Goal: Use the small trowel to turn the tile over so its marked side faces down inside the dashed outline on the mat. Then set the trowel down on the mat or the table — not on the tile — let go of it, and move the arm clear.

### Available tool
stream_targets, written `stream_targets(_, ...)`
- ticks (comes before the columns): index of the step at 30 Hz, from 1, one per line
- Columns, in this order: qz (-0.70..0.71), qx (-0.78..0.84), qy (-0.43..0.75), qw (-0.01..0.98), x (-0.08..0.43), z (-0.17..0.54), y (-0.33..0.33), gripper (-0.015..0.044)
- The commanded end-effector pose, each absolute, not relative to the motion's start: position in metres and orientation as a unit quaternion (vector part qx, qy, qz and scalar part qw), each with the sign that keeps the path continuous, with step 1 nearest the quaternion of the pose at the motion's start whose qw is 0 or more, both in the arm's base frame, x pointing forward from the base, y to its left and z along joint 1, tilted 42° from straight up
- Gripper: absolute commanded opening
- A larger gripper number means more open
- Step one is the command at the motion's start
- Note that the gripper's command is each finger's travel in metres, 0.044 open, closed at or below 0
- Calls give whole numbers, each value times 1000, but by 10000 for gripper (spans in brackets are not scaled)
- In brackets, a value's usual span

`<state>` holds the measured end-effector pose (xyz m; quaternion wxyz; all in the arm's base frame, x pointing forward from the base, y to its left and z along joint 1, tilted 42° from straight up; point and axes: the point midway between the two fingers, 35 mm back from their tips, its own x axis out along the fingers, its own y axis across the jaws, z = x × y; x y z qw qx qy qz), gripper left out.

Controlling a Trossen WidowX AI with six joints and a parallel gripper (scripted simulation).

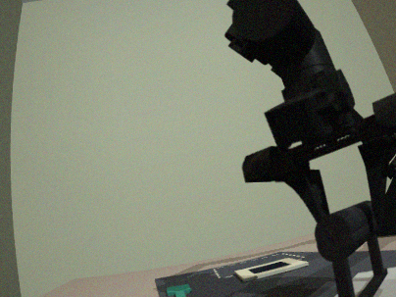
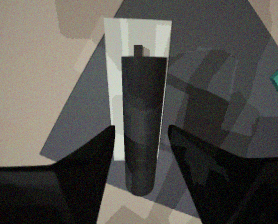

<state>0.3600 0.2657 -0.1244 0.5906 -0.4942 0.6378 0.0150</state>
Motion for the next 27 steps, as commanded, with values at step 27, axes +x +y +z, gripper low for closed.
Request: stream_targets(27, 29, -511, 637, 576, 360, -128, 264, 130)
